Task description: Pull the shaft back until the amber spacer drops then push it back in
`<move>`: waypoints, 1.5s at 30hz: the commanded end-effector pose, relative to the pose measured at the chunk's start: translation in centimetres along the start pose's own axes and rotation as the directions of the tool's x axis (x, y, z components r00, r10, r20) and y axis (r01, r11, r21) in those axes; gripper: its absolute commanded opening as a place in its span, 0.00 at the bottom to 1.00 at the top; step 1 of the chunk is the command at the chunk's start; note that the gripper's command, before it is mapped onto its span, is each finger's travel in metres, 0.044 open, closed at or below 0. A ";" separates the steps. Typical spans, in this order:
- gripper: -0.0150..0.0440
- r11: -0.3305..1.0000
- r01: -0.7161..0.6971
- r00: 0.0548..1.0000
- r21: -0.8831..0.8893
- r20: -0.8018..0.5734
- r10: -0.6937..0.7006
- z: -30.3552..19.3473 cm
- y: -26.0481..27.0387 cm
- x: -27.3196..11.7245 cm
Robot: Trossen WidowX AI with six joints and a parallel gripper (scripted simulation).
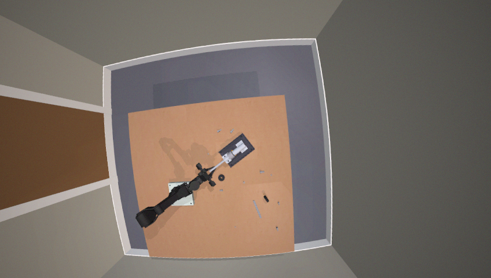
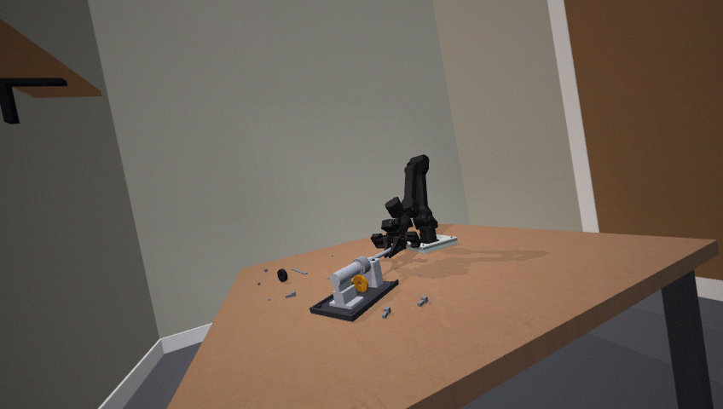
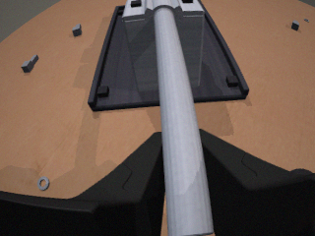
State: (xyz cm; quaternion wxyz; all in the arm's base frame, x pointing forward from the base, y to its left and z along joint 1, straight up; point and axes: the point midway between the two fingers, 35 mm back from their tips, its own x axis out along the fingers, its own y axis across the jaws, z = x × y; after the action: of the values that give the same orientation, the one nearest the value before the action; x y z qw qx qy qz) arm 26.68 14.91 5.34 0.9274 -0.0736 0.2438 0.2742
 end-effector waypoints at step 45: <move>0.25 1.000 -0.002 1.000 -0.005 0.009 0.002 1.2 0.0 1.7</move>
State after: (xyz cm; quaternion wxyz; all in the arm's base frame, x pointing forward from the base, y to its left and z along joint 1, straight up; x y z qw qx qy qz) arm 28.12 15.89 5.43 0.9271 -0.0746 0.2415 0.2769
